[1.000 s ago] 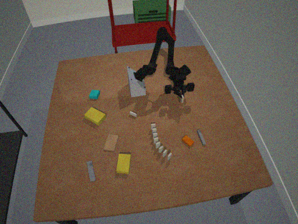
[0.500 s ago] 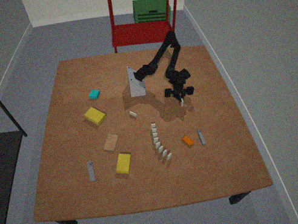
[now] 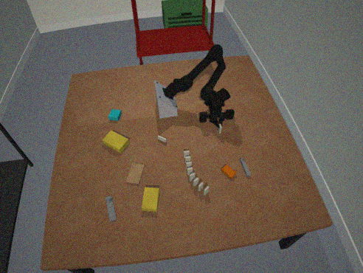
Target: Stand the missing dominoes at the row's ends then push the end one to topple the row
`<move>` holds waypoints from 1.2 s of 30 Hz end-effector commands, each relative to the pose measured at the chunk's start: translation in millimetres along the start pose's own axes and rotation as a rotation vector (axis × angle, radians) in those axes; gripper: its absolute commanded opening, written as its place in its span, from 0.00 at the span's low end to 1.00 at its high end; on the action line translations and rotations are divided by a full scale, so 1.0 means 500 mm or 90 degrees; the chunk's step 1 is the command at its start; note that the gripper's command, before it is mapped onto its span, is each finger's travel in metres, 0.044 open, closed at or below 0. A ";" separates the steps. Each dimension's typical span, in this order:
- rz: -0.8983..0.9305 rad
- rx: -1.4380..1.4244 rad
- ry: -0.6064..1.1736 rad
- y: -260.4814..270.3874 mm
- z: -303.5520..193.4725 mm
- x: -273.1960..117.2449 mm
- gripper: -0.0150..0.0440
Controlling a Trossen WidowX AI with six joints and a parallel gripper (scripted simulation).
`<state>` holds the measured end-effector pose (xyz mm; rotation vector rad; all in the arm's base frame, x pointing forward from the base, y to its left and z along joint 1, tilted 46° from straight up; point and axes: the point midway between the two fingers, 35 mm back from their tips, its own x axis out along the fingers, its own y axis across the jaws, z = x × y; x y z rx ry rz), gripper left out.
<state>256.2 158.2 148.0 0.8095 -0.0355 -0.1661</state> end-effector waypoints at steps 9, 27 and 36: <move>0.000 0.002 0.000 -0.009 -0.028 -0.004 0.29; 0.000 0.002 0.000 -0.009 -0.028 -0.004 0.83; 0.001 0.000 0.001 -0.004 0.029 -0.002 1.00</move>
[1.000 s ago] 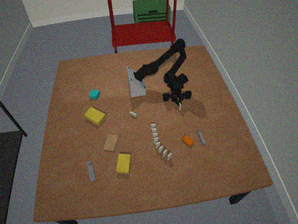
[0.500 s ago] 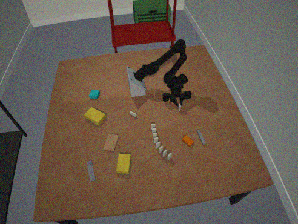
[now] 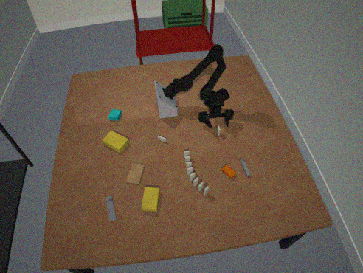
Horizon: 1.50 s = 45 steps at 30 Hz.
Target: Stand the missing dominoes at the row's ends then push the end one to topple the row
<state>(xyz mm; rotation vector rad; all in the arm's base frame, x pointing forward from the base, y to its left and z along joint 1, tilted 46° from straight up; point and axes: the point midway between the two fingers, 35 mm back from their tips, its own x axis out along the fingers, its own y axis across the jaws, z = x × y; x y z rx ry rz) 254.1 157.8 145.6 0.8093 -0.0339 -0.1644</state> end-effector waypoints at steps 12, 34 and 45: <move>0.014 -0.218 0.068 0.040 0.063 0.066 1.00; 0.539 -0.892 0.737 -0.024 0.122 0.128 1.00; 0.766 -0.782 0.759 -0.002 0.155 0.055 1.00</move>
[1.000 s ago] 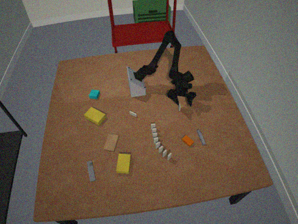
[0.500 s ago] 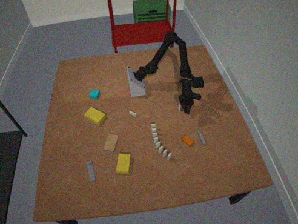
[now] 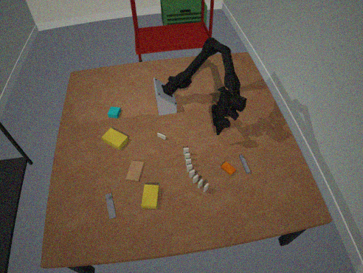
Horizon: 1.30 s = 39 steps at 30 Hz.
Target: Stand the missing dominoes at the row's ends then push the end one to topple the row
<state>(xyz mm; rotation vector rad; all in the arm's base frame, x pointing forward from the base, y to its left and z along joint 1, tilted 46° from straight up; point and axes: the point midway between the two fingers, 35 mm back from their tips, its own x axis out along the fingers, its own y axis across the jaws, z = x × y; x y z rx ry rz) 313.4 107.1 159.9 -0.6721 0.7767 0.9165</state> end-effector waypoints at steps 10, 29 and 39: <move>0.219 -0.074 -0.150 0.047 0.003 -0.100 1.00; 0.218 -0.074 -0.152 0.092 0.031 0.017 1.00; 0.218 -0.074 -0.153 0.103 0.038 0.043 1.00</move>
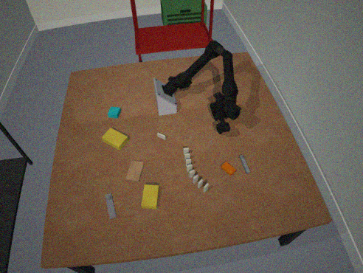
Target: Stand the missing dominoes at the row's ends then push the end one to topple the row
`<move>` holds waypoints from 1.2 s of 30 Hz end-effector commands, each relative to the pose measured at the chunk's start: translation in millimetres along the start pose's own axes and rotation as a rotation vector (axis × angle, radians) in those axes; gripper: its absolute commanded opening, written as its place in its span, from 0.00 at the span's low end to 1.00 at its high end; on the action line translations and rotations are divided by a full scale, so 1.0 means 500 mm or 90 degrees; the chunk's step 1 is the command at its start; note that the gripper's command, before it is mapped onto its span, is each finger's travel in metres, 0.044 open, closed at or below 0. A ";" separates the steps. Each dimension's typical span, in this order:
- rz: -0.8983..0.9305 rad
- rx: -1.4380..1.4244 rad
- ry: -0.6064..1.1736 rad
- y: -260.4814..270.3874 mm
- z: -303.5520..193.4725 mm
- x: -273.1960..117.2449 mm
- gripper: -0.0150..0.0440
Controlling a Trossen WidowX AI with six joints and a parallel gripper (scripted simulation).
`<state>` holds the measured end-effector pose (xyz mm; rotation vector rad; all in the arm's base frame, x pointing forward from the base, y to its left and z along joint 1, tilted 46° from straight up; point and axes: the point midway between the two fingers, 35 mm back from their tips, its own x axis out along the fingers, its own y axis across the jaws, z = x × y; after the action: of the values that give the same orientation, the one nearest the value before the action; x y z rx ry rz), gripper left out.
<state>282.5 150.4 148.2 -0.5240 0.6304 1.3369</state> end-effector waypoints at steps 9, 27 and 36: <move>0.001 0.001 0.002 0.002 -0.001 0.012 0.64; 0.002 0.000 0.012 -0.014 -0.006 -0.061 0.44; 0.004 0.002 0.006 0.001 -0.001 -0.260 0.44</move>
<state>280.0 86.3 202.6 -0.5432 0.6557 1.3346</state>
